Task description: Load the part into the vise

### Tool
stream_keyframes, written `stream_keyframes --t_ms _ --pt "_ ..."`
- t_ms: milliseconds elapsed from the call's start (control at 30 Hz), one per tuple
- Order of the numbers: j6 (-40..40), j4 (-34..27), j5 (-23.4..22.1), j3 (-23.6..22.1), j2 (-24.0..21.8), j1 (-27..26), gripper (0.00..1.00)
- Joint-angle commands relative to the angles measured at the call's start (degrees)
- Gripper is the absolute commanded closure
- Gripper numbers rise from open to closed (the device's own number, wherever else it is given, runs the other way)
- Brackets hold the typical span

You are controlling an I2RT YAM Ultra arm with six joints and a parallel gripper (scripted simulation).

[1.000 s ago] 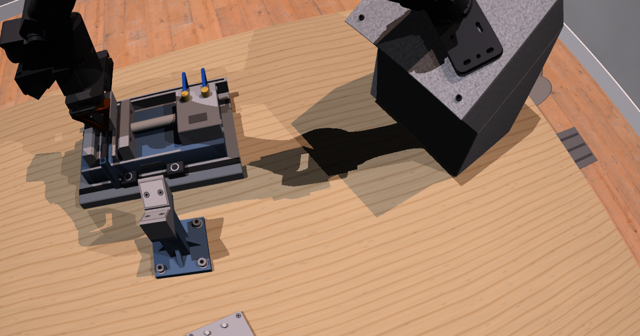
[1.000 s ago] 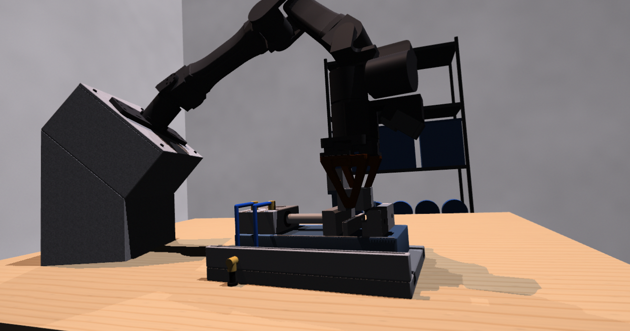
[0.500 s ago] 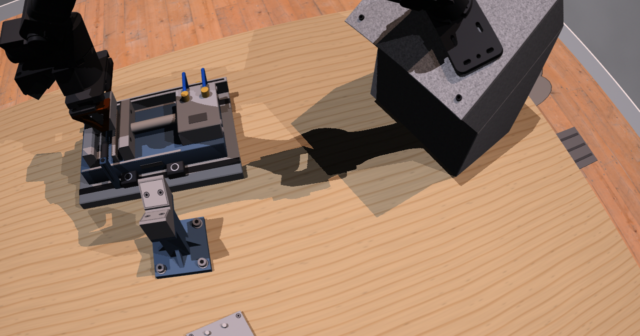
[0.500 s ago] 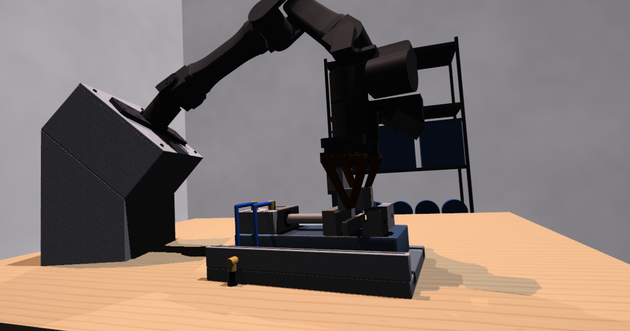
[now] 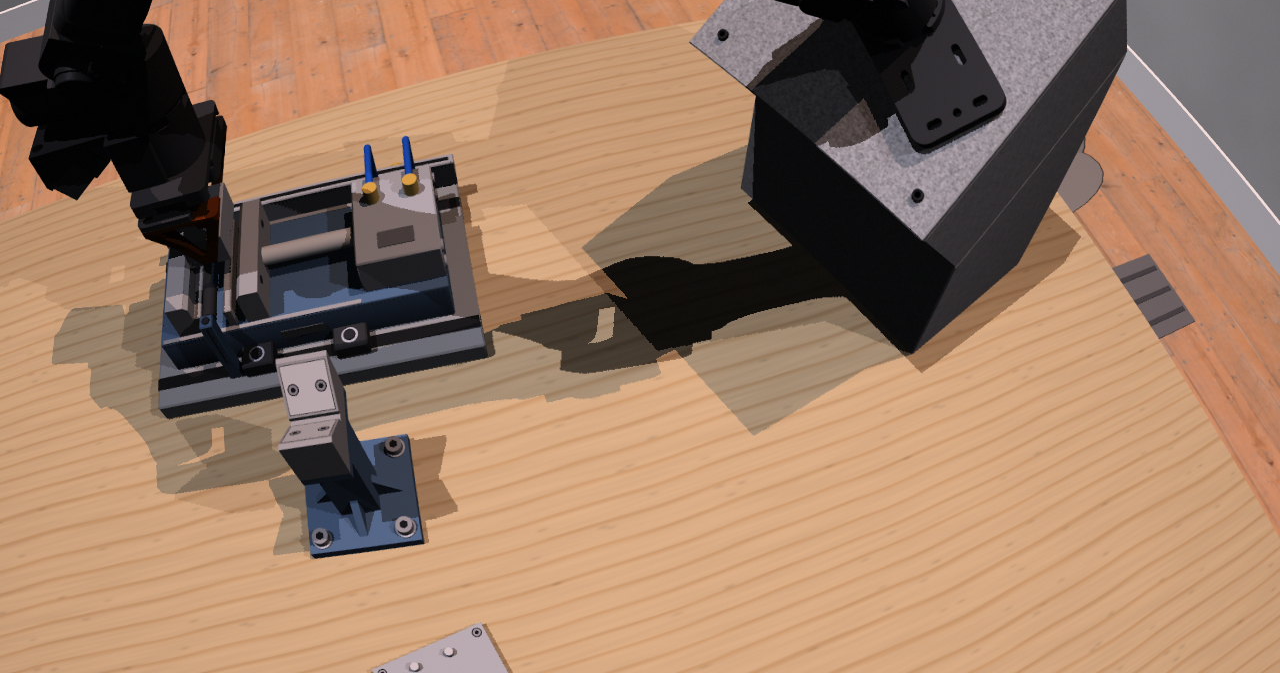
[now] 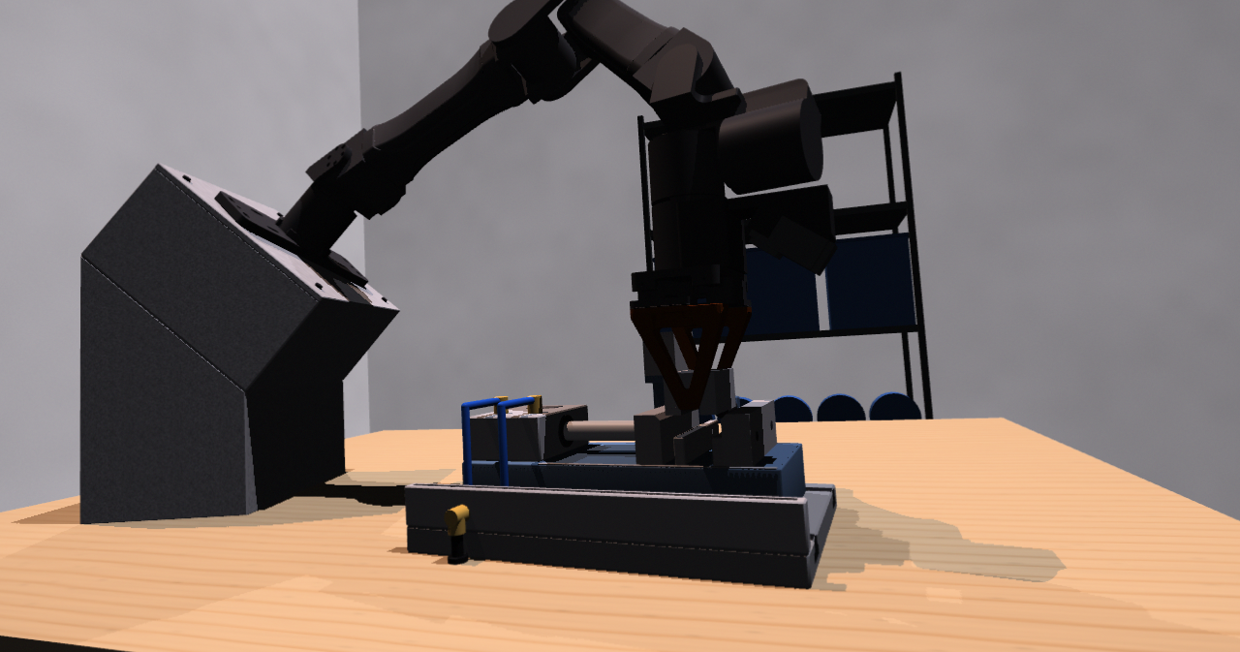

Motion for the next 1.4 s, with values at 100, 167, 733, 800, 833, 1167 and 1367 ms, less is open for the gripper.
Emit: stream_keyframes --t_ms 100,167,733,800,833,1167,1367 --pt "0.36 0.41 0.22 0.14 -1.49 -0.94 1.00" --pt "0.40 0.61 0.25 0.16 -1.23 -0.88 1.00" --pt "0.51 0.73 0.30 0.34 -1.06 -0.80 1.00" --pt "0.51 0.73 0.30 0.34 -1.06 -0.80 1.00" --pt "0.51 0.73 0.30 0.34 -1.06 -0.80 1.00" --pt "0.51 0.73 0.30 0.34 -1.06 -0.80 1.00" --pt "0.51 0.73 0.30 0.34 -1.06 -0.80 1.00"
